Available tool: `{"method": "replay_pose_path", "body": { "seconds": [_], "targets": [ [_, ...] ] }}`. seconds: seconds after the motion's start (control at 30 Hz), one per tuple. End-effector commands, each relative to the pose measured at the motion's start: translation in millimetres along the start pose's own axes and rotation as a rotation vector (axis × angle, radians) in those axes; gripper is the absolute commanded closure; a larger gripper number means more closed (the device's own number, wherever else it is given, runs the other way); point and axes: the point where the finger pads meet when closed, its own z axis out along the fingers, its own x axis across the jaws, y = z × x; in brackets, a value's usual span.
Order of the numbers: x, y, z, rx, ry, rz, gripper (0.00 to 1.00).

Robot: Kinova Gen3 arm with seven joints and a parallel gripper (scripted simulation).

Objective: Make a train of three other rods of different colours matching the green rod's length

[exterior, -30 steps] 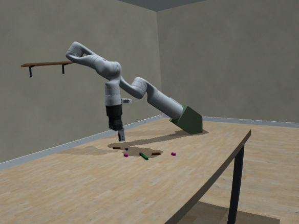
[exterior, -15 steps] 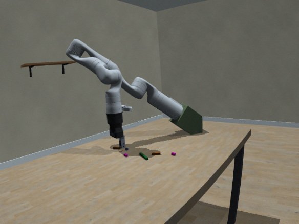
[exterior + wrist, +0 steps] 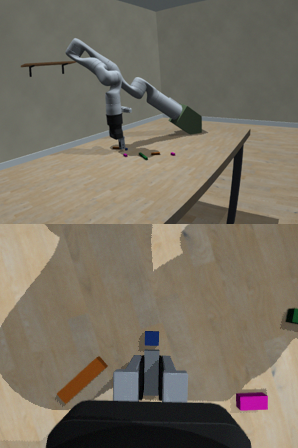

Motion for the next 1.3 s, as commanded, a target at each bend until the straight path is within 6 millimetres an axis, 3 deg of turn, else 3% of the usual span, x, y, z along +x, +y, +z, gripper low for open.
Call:
{"method": "replay_pose_path", "body": {
  "seconds": [0.0,1.27],
  "targets": [
    [0.3,0.1,-0.2,0.0,0.0,0.0,0.76],
    [0.3,0.1,4.1,0.0,0.0,0.0,0.76]
  ]
}}
